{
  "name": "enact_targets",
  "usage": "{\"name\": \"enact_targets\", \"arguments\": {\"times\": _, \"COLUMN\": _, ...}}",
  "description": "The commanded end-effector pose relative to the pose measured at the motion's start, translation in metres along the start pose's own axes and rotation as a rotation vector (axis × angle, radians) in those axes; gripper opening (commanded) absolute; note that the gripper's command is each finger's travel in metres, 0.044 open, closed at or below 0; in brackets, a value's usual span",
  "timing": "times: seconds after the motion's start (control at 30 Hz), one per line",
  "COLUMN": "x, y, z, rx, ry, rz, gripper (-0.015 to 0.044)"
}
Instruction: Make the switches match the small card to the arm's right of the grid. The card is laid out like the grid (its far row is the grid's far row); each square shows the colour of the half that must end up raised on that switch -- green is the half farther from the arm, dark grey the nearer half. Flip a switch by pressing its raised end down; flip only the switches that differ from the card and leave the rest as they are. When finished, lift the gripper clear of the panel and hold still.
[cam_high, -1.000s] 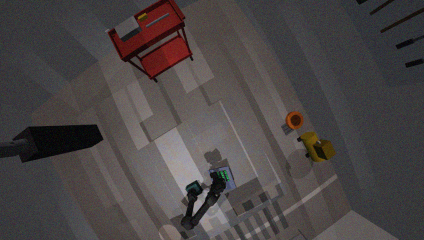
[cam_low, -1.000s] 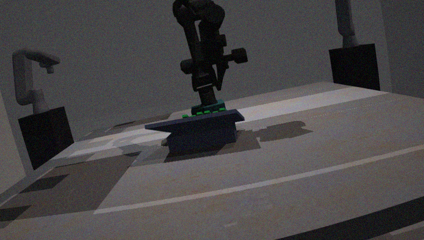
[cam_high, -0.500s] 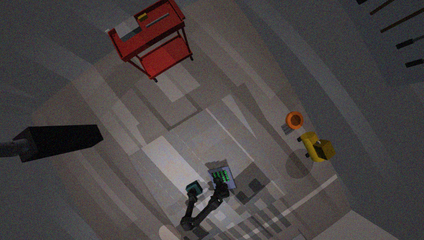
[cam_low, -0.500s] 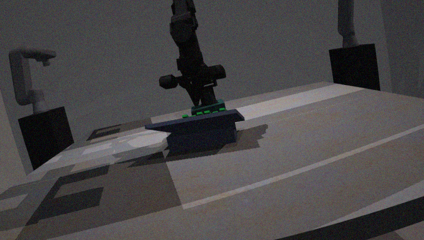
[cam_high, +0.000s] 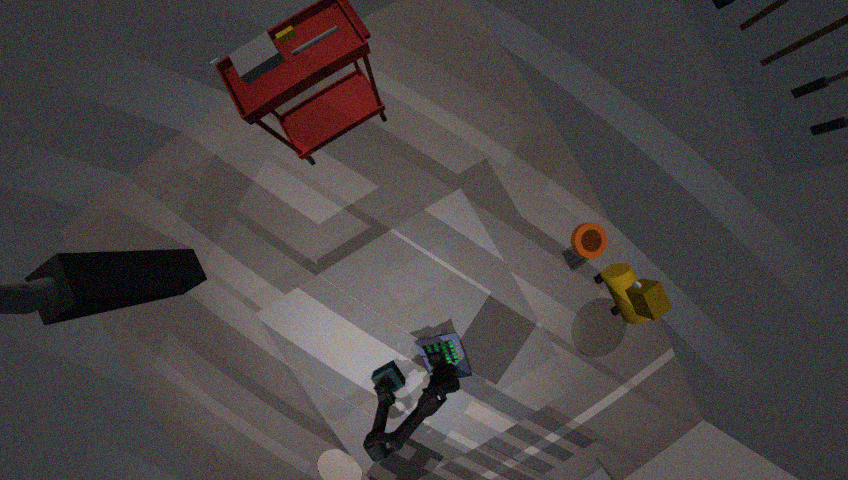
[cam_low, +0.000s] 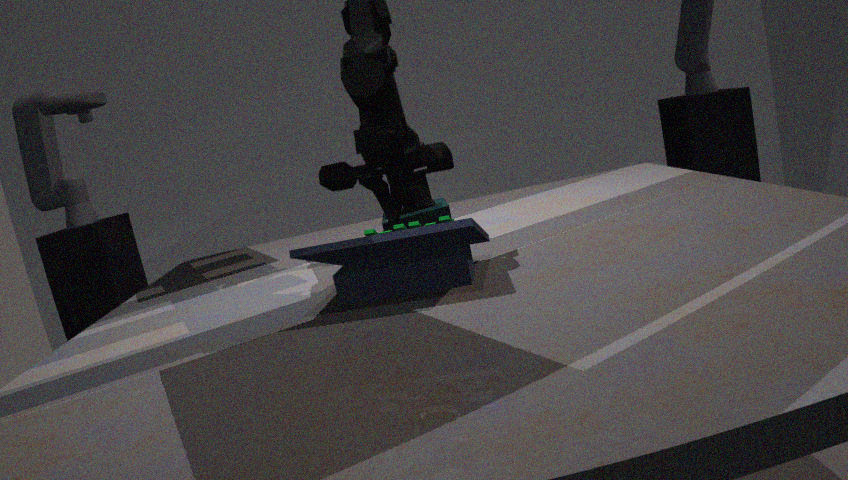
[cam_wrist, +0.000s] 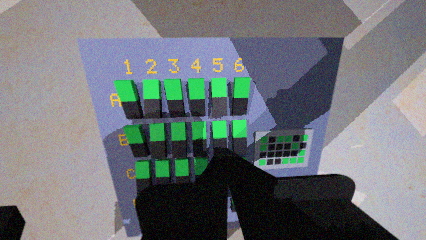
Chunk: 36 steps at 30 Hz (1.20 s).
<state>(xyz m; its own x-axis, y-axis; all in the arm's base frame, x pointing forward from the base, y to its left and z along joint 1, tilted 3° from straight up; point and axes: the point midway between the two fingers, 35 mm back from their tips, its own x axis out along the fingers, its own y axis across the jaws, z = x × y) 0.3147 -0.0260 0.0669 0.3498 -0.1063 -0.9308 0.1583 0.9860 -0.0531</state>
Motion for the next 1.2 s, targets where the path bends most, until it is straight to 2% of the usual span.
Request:
{"name": "enact_targets", "arguments": {"times": 0.0, "x": 0.0062, "y": 0.0005, "z": -0.0006, "rx": -0.004, "ry": 0.002, "rz": 0.003, "gripper": 0.0}}
{"name": "enact_targets", "arguments": {"times": 1.17, "x": 0.0093, "y": 0.0005, "z": -0.0008, "rx": -0.004, "ry": 0.002, "rz": 0.003, "gripper": 0.0}}
